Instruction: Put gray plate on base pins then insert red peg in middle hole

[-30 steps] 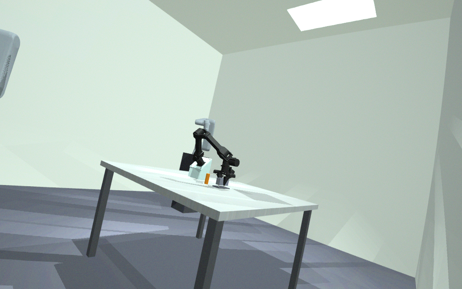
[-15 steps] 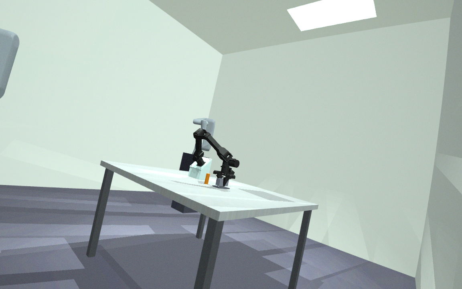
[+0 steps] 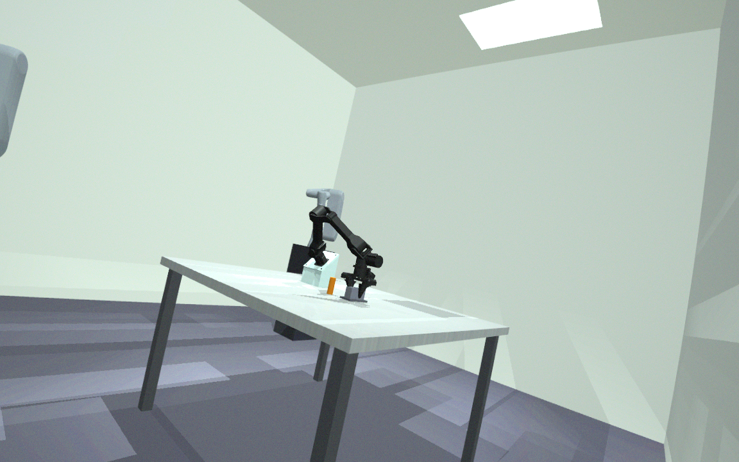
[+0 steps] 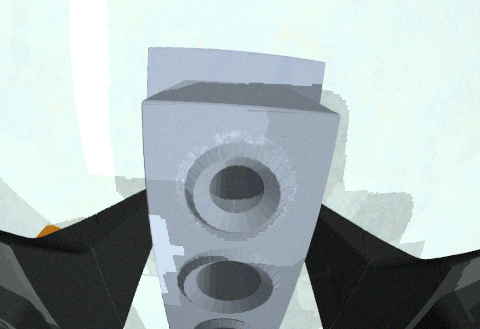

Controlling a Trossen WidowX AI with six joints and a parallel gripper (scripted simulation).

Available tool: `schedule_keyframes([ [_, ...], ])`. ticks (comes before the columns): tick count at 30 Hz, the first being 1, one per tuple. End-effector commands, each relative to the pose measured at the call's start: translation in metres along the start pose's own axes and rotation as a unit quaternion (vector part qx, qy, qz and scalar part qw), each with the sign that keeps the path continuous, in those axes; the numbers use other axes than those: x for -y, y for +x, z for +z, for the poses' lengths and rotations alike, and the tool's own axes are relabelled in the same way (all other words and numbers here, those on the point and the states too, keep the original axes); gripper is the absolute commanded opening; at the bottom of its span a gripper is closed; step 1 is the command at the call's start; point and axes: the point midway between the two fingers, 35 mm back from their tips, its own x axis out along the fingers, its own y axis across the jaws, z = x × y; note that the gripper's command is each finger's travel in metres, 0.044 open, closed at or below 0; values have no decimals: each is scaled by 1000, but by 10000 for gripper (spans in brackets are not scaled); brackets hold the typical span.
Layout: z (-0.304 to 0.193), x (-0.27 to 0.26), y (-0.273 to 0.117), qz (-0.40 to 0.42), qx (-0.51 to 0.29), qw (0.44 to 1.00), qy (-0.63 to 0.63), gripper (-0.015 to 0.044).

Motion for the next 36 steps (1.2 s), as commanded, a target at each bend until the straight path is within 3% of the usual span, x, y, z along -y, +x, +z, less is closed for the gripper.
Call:
schedule_keyframes([
  [1,0,0,0,0,0,1000,1,394],
  [3,0,0,0,0,0,1000,1,440],
  [8,0,1,-3,0,0,1000,1,440],
  [14,3,6,-96,3,5,1000,0,440],
  [17,1,2,-124,4,3,1000,0,440],
  [26,8,4,-125,4,3,1000,6,440],
  [31,41,-6,-128,4,10,984,178,440],
  [36,76,-21,-130,9,15,929,370,440],
])
